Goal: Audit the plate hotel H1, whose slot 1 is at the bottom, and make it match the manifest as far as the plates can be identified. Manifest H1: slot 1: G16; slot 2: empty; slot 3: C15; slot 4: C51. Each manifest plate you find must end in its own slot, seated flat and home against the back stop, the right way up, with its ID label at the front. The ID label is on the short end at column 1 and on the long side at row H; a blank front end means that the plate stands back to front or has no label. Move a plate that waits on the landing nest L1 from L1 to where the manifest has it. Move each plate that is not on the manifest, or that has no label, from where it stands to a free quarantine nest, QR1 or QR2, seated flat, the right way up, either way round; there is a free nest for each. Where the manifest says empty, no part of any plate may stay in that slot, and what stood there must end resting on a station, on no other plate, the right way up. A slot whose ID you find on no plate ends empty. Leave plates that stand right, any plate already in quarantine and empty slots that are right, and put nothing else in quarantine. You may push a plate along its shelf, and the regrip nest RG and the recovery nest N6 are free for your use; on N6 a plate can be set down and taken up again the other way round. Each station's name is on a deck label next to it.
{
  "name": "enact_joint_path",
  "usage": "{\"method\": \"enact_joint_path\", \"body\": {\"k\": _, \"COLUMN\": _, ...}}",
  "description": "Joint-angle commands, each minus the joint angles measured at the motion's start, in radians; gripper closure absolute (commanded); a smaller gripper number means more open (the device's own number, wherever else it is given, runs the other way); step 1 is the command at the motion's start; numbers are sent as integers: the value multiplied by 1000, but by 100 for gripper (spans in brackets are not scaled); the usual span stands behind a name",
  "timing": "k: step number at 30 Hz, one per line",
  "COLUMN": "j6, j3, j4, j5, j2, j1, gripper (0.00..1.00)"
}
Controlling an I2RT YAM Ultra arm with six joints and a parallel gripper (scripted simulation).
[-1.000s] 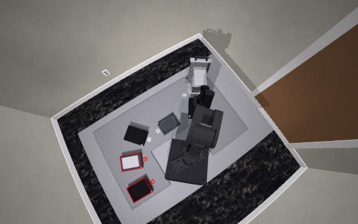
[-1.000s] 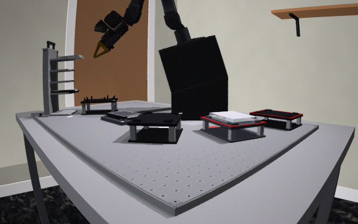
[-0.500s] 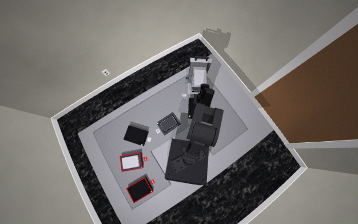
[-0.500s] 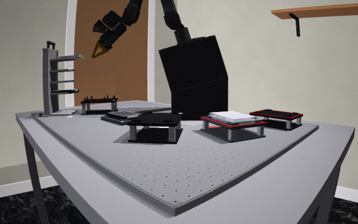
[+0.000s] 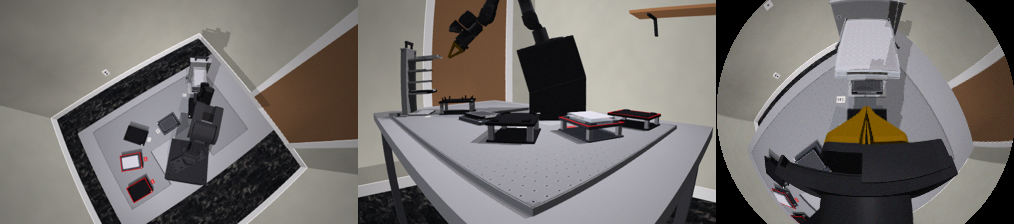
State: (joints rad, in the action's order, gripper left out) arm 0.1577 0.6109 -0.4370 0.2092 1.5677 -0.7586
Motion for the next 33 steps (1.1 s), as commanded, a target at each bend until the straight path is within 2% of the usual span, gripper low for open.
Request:
{"method": "enact_joint_path", "body": {"k": 1, "j6": -1, "j3": 18, "j4": 1, "j5": -2, "j2": -2, "j1": 1, "gripper": 100}}
{"method": "enact_joint_path", "body": {"k": 33, "j6": -9, "j3": 94, "j4": 27, "j5": -16, "j2": 46, "j1": 17, "gripper": 100}}
